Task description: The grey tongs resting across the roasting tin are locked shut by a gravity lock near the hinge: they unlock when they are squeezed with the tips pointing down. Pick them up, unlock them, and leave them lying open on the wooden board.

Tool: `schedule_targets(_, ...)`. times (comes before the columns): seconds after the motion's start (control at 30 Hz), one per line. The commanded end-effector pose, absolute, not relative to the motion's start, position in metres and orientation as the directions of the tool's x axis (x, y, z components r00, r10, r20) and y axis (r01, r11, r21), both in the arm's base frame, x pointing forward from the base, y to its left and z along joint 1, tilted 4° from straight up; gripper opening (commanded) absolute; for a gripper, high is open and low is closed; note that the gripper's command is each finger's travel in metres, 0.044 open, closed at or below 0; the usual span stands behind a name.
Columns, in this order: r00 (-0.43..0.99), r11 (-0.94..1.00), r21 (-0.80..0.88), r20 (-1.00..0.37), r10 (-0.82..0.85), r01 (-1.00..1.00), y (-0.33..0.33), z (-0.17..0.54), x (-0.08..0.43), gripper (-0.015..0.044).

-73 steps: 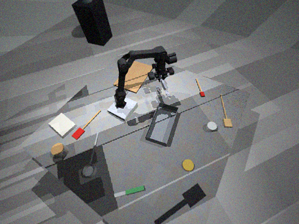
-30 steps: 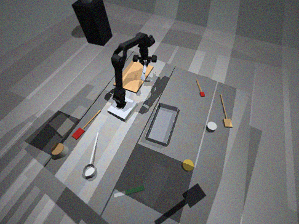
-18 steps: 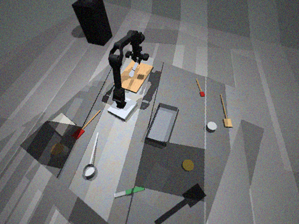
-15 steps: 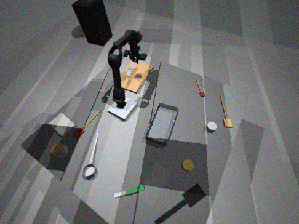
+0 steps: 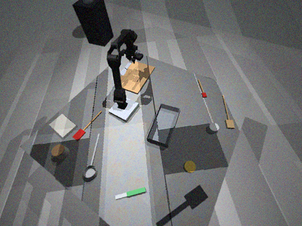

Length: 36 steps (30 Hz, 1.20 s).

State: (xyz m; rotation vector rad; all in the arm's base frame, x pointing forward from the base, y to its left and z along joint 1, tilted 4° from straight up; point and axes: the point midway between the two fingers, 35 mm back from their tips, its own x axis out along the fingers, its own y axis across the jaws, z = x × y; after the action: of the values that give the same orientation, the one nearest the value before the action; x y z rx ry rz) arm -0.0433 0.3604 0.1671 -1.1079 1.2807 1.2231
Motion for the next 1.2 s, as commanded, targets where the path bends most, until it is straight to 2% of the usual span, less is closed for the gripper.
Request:
schedule_targets(0.0,-0.072,0.07,0.074,-0.997,0.04,-0.995,0.361,0.168,-0.044,-0.015)
schedule_targets(0.57,-0.025,0.035,0.038,-0.946,0.324,-0.999,0.368,0.173,-0.047,-0.015)
schedule_targets(1.17,0.007,0.031,0.014,-0.795,0.606,-0.999,0.366,0.185,-0.048,-0.015)
